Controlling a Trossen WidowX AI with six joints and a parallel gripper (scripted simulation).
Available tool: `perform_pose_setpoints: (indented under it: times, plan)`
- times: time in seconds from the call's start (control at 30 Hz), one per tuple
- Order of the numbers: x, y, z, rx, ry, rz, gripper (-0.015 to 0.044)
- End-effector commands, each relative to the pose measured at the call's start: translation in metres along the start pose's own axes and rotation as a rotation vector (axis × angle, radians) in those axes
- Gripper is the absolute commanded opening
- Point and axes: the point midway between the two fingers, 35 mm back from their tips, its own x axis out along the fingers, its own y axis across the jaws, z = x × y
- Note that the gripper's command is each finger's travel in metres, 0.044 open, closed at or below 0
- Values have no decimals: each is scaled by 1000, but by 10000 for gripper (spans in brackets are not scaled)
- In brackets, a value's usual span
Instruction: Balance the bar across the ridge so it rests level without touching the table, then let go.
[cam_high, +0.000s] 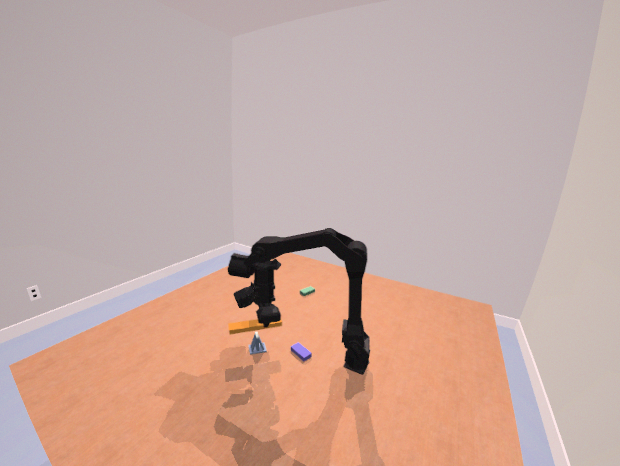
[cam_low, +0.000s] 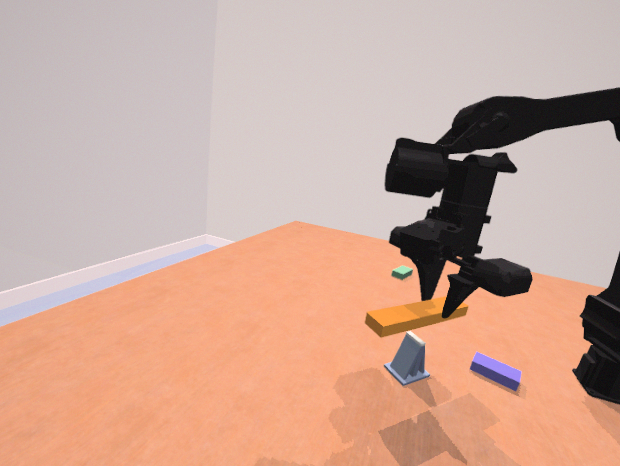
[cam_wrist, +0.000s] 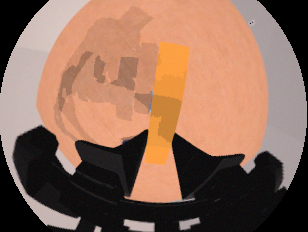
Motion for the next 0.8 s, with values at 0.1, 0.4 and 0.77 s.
perform_pose_setpoints:
  times: [0.1, 0.4, 0.77]
  plan:
    - [14, 1, -1, 4, 6, 7, 0]
    - [23, 1, -2, 4, 6, 7, 0]
    - [21, 1, -2, 4, 6, 7, 0]
